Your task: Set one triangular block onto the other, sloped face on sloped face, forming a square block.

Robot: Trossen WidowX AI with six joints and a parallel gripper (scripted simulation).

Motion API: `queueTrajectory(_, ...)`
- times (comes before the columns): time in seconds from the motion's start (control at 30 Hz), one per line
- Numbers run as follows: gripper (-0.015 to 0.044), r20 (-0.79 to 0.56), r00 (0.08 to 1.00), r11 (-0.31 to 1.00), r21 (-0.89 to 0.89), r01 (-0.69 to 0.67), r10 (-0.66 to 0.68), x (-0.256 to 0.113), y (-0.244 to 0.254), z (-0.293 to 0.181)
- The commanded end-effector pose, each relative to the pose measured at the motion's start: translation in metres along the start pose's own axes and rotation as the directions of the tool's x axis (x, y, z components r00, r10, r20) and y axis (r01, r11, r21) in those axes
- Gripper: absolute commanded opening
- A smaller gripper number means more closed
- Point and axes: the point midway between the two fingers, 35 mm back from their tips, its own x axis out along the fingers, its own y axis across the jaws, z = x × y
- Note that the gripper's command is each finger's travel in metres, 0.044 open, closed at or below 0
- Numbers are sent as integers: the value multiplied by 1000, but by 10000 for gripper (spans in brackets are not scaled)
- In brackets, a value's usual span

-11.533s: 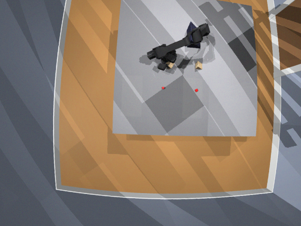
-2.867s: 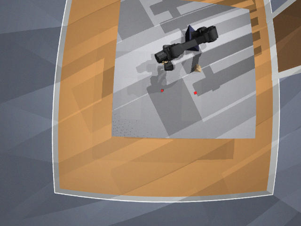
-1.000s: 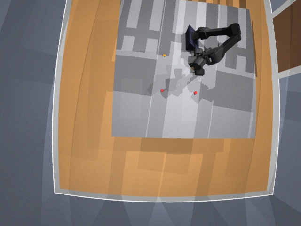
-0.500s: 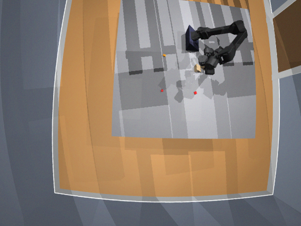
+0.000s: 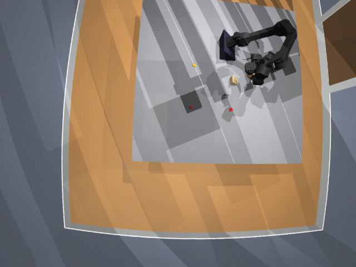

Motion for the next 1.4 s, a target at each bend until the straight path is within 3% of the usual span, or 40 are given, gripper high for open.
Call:
queueTrajectory(0.0, 0, -14, 1000, 1000, 13, 5, -5, 2, -8, -12)
queueTrajectory(0.17, 0, -13, 1000, 1000, 13, 5, -4, 8, -7, -9)
queueTrajectory(0.67, 0, -15, 1000, 1000, 11, 3, -3, 73, -9, 16)
queueTrajectory(1.37, 0, -21, 1000, 1000, 13, 5, -4, 104, -8, 30)
